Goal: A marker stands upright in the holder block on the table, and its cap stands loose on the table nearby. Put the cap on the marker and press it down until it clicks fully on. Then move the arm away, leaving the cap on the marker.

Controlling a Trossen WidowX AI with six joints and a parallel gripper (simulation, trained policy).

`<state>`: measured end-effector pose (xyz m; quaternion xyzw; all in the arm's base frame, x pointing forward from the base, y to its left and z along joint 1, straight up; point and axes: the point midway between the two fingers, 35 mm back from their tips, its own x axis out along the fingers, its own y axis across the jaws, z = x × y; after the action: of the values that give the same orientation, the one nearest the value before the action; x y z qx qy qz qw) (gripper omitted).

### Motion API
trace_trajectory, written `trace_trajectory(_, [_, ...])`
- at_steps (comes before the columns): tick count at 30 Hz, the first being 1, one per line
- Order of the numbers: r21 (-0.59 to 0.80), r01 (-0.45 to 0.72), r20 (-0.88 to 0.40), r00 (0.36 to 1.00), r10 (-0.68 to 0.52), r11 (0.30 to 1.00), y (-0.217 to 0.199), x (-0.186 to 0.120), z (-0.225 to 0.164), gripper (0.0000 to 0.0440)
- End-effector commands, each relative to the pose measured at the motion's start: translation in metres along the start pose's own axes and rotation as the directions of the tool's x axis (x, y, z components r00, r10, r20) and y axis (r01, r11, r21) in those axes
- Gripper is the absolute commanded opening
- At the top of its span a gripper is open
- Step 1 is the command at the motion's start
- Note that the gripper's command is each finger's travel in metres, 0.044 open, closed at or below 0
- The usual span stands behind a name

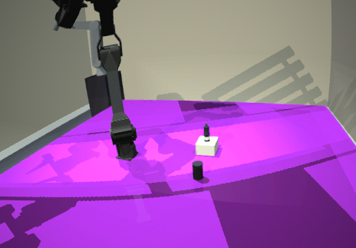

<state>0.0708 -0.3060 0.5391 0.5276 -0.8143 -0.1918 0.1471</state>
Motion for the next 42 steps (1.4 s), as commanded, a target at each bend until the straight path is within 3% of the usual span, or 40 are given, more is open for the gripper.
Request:
trace_trajectory(1, [-0.009,0.036,0.001,0.999,-0.036,0.999,-0.013,-0.003,0.003,0.0296])
trace_trajectory(42, [-0.066,0.400,0.064,0.916,-0.396,0.914,-0.133,-0.056,0.040,0.0305])
